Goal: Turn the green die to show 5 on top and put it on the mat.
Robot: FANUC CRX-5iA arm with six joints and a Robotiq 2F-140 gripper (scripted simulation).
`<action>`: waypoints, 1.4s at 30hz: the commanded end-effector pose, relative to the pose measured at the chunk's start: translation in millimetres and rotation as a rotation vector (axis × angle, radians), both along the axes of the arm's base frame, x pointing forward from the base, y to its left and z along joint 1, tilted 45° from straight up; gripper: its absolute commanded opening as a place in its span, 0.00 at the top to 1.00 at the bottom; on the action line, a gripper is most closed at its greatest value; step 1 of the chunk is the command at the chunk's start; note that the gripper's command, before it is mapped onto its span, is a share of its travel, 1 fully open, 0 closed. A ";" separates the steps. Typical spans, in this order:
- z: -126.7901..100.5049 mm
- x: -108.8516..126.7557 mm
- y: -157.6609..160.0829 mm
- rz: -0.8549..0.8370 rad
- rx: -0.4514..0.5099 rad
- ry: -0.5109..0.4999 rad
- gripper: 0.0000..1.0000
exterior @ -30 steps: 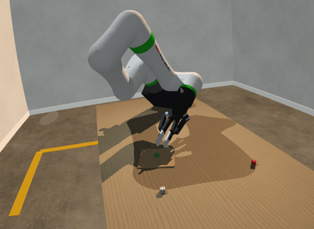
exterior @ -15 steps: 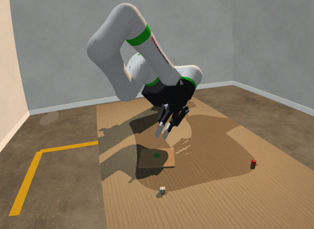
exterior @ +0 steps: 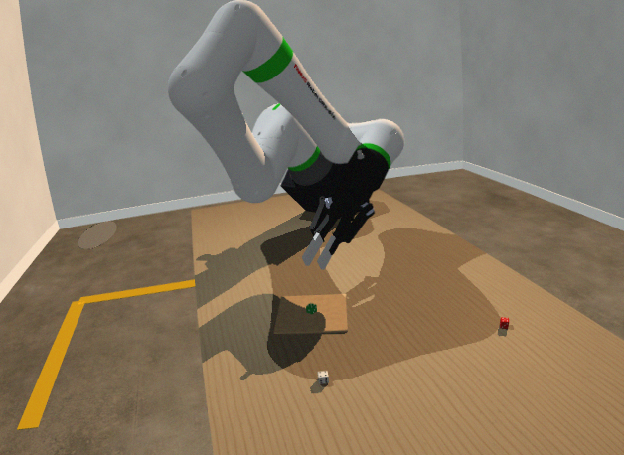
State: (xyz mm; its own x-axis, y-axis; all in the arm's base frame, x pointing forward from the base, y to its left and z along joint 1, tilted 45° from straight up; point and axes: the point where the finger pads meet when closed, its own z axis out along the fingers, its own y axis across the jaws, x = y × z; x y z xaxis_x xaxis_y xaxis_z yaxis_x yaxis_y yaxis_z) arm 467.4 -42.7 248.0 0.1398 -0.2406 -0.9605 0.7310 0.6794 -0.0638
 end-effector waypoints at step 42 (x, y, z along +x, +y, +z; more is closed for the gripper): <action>68.6 14.4 -15.3 -0.103 0.732 0.707 0.73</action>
